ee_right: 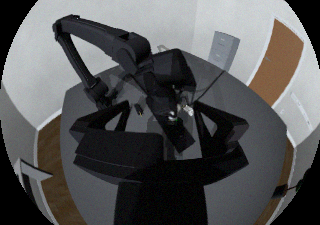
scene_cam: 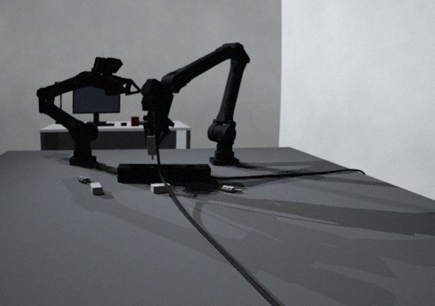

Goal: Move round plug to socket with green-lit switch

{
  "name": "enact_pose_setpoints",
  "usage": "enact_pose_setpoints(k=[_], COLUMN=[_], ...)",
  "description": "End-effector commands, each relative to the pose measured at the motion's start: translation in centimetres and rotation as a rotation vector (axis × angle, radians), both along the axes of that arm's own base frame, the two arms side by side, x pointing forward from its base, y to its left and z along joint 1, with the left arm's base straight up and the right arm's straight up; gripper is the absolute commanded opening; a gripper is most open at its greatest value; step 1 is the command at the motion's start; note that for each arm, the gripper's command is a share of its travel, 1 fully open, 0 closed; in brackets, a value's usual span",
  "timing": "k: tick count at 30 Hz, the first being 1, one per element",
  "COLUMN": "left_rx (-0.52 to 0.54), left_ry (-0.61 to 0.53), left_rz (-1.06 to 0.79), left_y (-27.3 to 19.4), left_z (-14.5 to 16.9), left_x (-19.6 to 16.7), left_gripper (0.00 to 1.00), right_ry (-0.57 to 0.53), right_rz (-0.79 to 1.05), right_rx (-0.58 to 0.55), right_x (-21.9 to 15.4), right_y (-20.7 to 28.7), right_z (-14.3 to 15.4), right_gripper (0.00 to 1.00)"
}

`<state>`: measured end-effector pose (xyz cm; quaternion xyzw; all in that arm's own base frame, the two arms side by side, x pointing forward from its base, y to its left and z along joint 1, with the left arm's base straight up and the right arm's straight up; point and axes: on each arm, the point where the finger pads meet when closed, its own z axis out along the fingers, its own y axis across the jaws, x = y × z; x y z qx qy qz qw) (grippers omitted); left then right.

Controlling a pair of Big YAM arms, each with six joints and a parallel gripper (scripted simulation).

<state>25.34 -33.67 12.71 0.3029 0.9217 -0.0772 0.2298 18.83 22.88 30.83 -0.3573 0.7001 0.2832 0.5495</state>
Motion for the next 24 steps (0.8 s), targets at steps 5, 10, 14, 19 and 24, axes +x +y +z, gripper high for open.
enact_pose_setpoints(k=[5, 10, 14, 19, 24], left_rx=[-0.015, -0.024, -0.027, -0.031, -0.017], left_ry=[-0.026, -0.034, -0.037, -0.042, -0.035], left_rz=[-0.025, -0.028, -0.028, -0.031, -0.035], left_y=[-0.7, -0.8, -0.9, -0.8, -0.4], left_z=[-1.9, -2.6, -2.7, -2.9, -4.0], left_x=[-0.5, -0.4, -0.4, -0.4, -0.7], left_gripper=[0.33, 0.33, 0.33, 0.33, 0.33], right_ry=[-0.057, -0.057, -0.057, -0.057, -0.057], right_rz=[0.011, 0.011, 0.011, 0.011, 0.011], right_rx=[0.054, 0.054, 0.054, 0.054, 0.054], right_x=[-0.2, -0.2, -0.2, -0.2, -0.2], right_y=[0.1, 0.1, 0.1, 0.1, 0.1], right_z=[5.0, 5.0, 5.0, 5.0, 5.0], right_gripper=[1.00, 1.00, 1.00, 1.00, 1.00])
